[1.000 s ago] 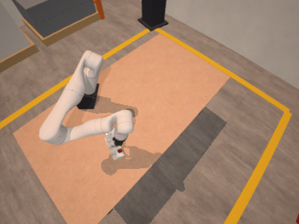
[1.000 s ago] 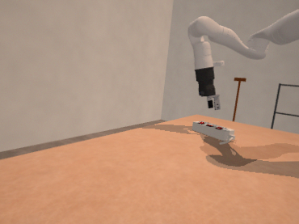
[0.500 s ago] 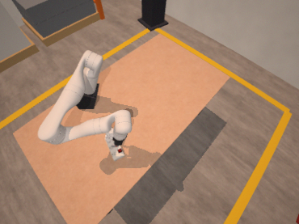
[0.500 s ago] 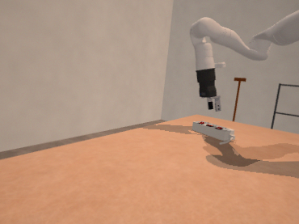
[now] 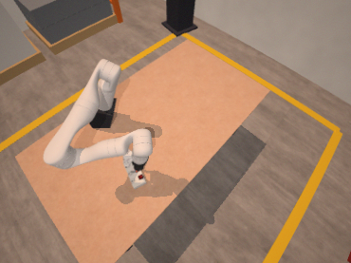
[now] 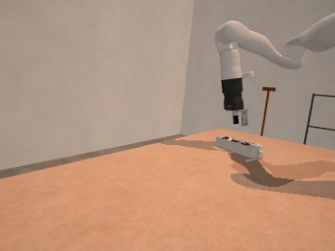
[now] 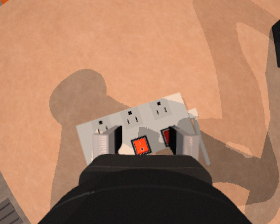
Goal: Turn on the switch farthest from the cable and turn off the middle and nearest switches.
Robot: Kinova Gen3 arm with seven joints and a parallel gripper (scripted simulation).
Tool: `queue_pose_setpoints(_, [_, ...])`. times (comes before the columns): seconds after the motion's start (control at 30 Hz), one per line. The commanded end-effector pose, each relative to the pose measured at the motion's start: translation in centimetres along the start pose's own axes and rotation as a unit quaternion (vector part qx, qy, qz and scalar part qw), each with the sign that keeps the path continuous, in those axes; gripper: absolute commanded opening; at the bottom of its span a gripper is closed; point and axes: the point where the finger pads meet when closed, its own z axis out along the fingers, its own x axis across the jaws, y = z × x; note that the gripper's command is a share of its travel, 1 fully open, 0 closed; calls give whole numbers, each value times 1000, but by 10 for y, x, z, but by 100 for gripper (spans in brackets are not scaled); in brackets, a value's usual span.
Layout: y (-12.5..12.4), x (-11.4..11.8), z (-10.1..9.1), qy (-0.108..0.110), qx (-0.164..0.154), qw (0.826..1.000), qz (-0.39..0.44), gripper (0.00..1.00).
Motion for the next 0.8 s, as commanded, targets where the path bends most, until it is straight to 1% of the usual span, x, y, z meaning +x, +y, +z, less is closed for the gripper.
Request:
queue_pose_setpoints(0.0, [-1,0,0,0,0,1000,1,100])
queue_pose_setpoints(0.03, [0,0,2,-1,-4,1000,-10,100])
queue_pose_setpoints(0.57, [0,1,5,-2,-12,999,-31,100])
queue_pose_setpoints(0.77, [1,2,8,-3,-20,999,-50,100])
